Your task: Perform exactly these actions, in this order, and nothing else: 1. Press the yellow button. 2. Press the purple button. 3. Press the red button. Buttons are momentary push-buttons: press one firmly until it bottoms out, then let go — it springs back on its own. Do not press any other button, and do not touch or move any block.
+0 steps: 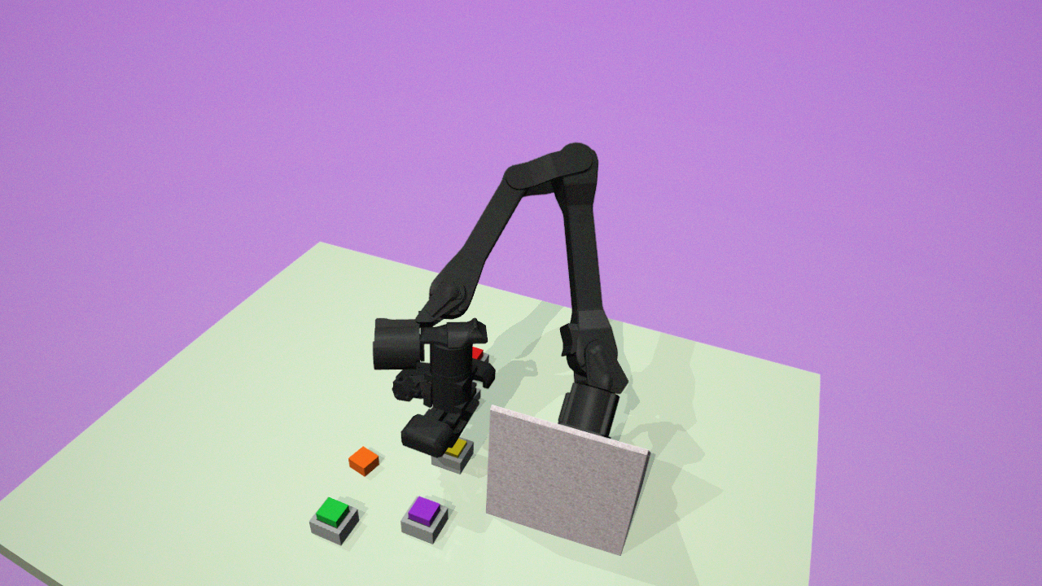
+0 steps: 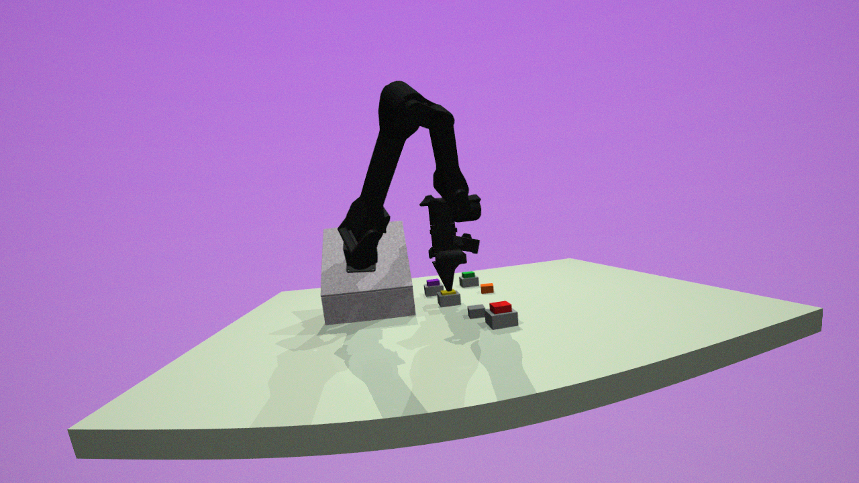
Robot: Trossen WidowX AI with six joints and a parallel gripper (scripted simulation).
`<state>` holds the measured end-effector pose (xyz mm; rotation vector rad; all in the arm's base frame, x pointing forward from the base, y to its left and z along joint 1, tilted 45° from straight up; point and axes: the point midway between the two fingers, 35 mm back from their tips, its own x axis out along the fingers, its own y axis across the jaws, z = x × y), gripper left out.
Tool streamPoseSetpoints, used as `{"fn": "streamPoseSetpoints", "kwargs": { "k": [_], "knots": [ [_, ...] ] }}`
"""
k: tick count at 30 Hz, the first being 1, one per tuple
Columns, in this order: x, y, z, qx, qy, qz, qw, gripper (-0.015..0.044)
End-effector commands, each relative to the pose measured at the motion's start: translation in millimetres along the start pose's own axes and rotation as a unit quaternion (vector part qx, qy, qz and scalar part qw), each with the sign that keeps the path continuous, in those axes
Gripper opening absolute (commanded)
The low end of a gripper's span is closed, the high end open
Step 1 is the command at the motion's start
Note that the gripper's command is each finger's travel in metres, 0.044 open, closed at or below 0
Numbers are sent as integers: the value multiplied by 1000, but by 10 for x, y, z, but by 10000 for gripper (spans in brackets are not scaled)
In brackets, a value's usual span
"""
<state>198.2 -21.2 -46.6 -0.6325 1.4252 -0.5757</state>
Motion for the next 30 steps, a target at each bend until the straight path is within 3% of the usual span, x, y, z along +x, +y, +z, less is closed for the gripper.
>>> {"fn": "streamPoseSetpoints", "kwargs": {
  "k": [1, 13, 18, 23, 30],
  "knots": [
    [11, -9, -21, -4, 2, -3, 1000, 20],
    [-366, 0, -14, -4, 2, -1, 1000, 20],
    [-936, 8, -10, -4, 2, 0, 1000, 20],
    [-966, 26, -12, -4, 2, 0, 1000, 20],
    [-1020, 859, -76, -5, 2, 7, 1000, 20]
  ]
}}
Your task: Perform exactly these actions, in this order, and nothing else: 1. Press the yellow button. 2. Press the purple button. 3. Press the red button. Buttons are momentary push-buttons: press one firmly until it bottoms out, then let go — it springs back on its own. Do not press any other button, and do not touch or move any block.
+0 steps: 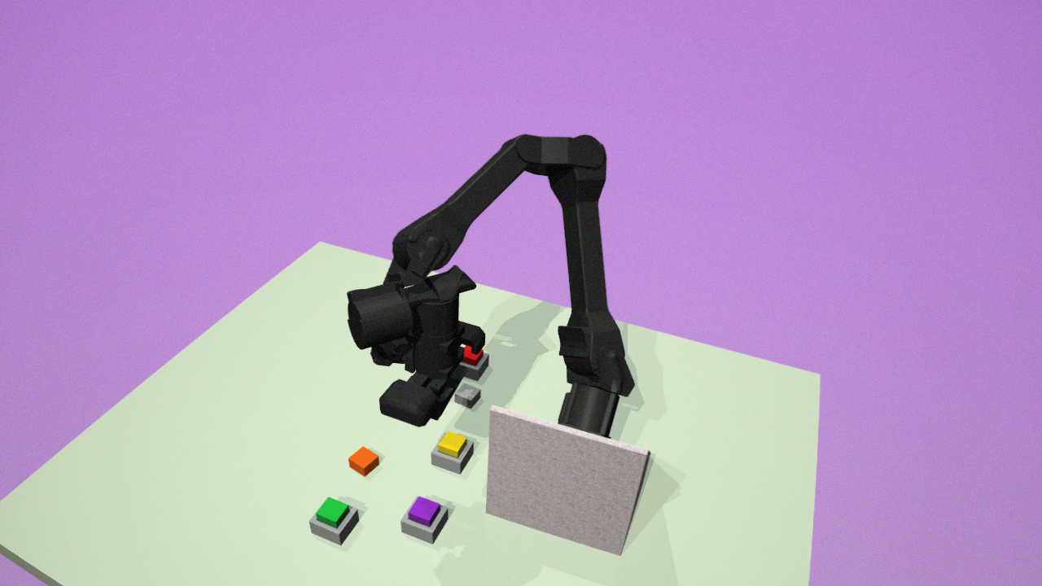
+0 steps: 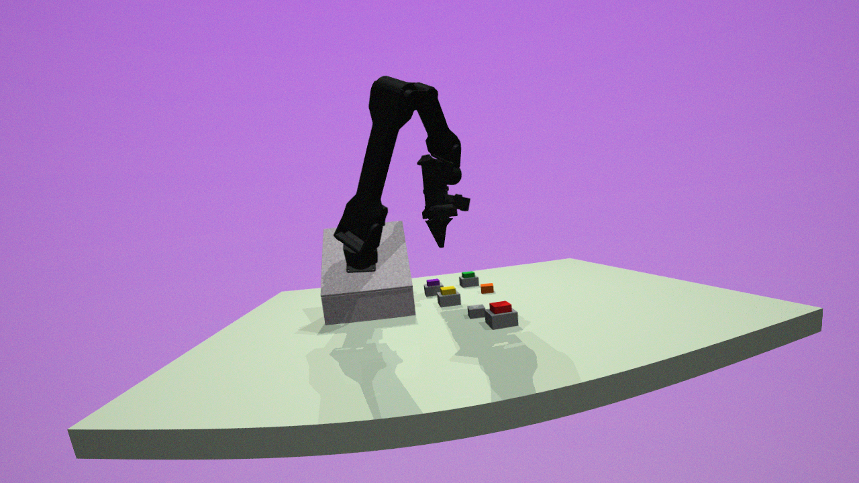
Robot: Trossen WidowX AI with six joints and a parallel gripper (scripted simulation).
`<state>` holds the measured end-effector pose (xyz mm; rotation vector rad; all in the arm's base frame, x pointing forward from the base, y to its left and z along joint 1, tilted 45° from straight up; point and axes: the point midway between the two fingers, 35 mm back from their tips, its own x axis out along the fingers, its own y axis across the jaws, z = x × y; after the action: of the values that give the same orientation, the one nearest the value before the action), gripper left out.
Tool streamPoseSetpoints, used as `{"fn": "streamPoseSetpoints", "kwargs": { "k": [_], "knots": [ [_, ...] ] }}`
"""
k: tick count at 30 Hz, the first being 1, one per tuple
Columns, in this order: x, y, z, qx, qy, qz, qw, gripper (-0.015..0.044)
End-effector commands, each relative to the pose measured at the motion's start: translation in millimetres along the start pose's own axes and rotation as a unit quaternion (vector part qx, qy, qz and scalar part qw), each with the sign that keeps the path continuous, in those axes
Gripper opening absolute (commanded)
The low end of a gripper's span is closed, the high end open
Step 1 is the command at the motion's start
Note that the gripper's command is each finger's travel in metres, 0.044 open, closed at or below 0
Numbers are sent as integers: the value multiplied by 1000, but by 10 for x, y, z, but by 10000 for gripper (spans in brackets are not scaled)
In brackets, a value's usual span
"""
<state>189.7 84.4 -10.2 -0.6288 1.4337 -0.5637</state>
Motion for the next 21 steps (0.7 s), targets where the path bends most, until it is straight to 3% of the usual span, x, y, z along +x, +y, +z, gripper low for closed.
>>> {"fn": "streamPoseSetpoints", "kwargs": {
  "k": [1, 4, 9, 14, 21],
  "knots": [
    [-4, 497, -95, -1, 0, 2, 1000, 20],
    [30, 797, -197, 0, 0, 0, 1000, 20],
    [33, 818, -206, 0, 0, 0, 1000, 20],
    [622, 813, -201, 0, 0, -1, 1000, 20],
    [680, 810, -203, 0, 0, -1, 1000, 20]
  ]
}}
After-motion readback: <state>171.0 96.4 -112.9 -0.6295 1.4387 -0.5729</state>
